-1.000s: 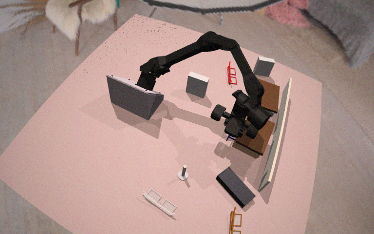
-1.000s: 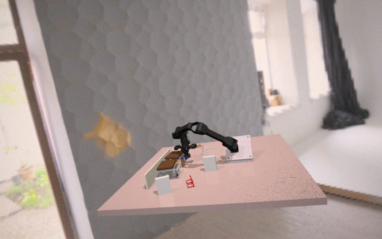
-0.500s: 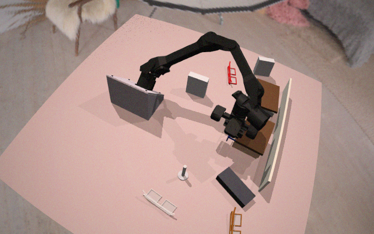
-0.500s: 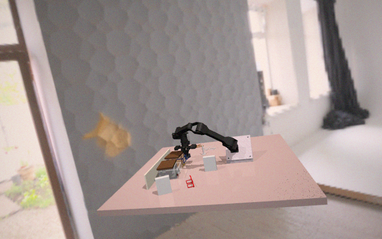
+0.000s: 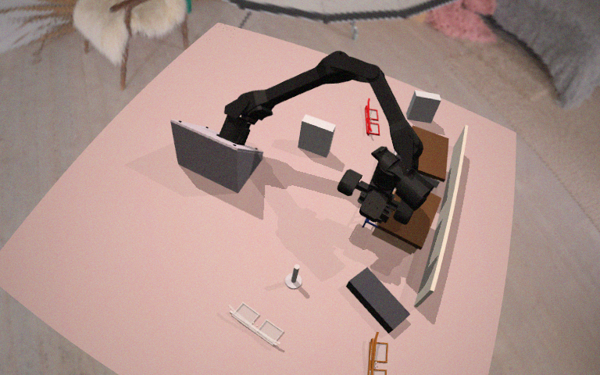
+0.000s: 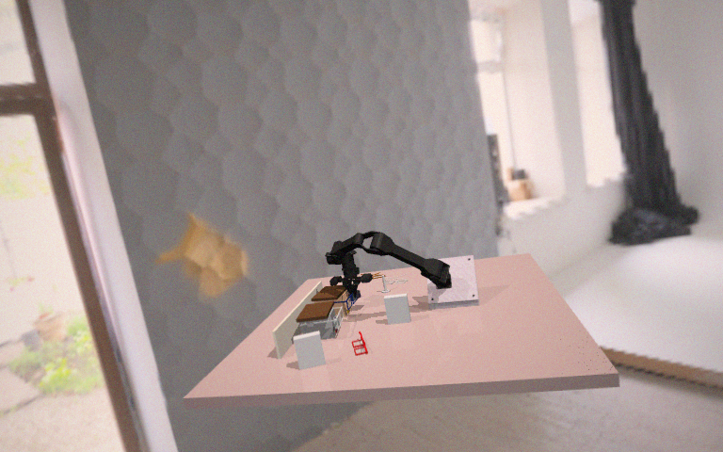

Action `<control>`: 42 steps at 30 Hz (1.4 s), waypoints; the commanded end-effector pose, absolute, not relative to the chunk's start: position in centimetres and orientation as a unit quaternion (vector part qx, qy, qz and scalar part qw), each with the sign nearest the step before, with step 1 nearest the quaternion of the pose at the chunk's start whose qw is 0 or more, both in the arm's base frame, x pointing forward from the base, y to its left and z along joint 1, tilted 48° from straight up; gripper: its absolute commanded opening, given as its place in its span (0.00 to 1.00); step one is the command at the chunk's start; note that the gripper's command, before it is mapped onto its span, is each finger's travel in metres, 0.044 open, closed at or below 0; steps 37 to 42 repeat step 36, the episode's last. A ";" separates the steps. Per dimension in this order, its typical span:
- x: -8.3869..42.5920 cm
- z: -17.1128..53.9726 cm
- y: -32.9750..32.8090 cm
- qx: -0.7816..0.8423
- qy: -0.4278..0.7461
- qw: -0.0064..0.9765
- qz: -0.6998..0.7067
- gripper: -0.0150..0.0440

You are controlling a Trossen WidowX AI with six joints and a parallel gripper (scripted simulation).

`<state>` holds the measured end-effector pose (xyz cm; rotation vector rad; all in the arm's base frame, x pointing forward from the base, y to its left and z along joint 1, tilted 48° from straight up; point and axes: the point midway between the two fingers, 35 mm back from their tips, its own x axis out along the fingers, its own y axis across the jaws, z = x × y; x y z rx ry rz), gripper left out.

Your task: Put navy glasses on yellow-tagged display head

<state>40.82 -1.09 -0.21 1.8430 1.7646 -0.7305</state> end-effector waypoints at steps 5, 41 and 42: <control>40.8 -0.2 -1.1 0.674 0.645 0.241 -0.267 0.44; 34.9 3.3 -4.7 0.673 0.643 0.242 -0.273 0.44; 34.9 3.3 -4.7 0.673 0.643 0.242 -0.273 0.44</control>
